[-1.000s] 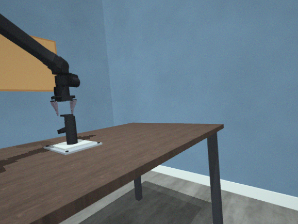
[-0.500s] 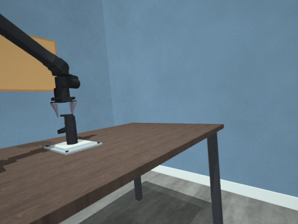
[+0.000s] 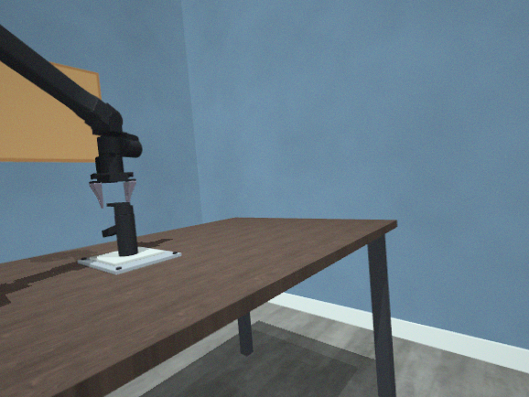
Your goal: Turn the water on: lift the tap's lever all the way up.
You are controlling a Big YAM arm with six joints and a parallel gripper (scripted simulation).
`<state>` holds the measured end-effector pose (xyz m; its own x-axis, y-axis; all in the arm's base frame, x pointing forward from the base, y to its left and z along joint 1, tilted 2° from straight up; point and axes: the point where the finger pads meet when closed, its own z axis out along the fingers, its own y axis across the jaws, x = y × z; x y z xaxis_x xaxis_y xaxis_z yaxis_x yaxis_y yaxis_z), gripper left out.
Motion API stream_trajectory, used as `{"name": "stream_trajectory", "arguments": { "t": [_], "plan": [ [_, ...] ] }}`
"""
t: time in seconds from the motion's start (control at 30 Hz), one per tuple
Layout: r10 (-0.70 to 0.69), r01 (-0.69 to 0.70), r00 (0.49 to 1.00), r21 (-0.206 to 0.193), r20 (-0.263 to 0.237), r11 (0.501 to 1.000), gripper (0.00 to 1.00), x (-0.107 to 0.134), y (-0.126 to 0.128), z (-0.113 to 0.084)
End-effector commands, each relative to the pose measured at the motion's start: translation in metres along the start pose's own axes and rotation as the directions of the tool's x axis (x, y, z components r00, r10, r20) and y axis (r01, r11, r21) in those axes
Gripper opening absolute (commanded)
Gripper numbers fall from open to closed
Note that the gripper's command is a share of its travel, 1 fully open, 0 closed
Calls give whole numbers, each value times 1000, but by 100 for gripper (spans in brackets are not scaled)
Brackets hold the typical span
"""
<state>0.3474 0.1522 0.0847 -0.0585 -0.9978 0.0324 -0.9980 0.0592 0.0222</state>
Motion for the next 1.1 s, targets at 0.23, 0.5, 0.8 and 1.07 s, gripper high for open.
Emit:
{"name": "stream_trajectory", "arguments": {
  "t": [0.23,0.5,0.8,1.07],
  "plan": [
    [1,-1,1000,8,2,1000,69,-2,-10,1],
    [1,-1,1000,9,3,1000,69,-2,-11,0],
    [1,-1,1000,9,3,1000,69,-2,-11,0],
    [1,-1,1000,9,3,1000,0,-2,-11,0]
  ]
}}
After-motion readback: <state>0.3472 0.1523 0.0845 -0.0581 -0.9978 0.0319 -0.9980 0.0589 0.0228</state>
